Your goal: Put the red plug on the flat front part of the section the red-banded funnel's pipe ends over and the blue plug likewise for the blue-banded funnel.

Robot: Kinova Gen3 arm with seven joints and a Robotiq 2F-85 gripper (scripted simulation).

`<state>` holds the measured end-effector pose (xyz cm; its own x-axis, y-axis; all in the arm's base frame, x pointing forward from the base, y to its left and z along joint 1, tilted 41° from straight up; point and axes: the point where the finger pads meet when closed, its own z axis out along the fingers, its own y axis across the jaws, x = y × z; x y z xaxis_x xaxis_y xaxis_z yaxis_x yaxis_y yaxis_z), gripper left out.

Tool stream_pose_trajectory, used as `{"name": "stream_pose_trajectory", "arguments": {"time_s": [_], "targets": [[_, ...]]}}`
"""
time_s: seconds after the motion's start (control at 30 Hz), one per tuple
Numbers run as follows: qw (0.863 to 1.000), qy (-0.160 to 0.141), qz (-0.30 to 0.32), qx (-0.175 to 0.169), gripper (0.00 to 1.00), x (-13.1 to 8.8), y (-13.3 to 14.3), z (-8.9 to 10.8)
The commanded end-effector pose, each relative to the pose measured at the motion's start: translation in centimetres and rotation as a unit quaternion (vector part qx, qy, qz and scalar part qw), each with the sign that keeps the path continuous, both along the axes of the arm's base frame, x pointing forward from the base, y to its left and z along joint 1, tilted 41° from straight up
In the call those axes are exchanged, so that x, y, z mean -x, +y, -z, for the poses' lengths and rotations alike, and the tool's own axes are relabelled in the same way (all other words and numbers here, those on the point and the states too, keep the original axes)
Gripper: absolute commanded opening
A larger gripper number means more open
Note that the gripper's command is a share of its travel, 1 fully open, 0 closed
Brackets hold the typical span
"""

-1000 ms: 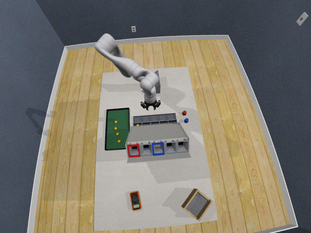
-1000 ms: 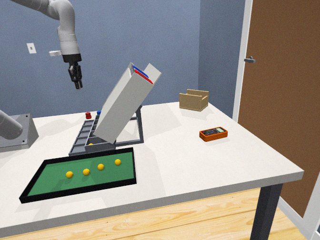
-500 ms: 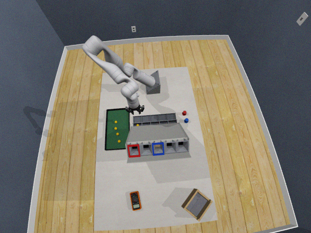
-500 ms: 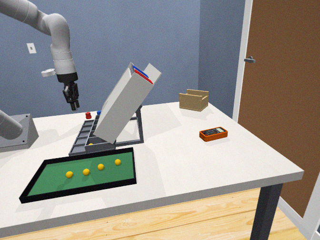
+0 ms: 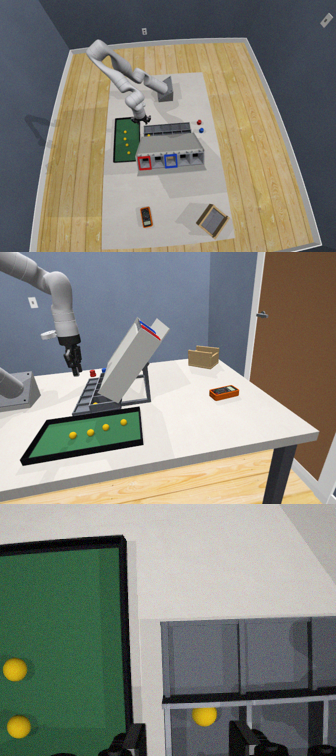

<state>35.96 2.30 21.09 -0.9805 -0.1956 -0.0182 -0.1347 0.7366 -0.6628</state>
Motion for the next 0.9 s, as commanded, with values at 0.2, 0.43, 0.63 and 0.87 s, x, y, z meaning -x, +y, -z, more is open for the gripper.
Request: {"name": "stream_pose_trajectory", "arguments": {"time_s": [0.2,0.43,0.63,0.87], "targets": [[1.0,0.0,-0.001,0.0,0.5,-1.4,-13.1,-6.7],[1.0,0.0,-0.001,0.0,0.5,-1.4,-13.2,-6.8],[1.0,0.004,0.0,0.009,0.5,-1.6,-15.7,-8.2],[1.0,0.004,0.0,0.009,0.5,-1.6,-15.7,-8.2]]}}
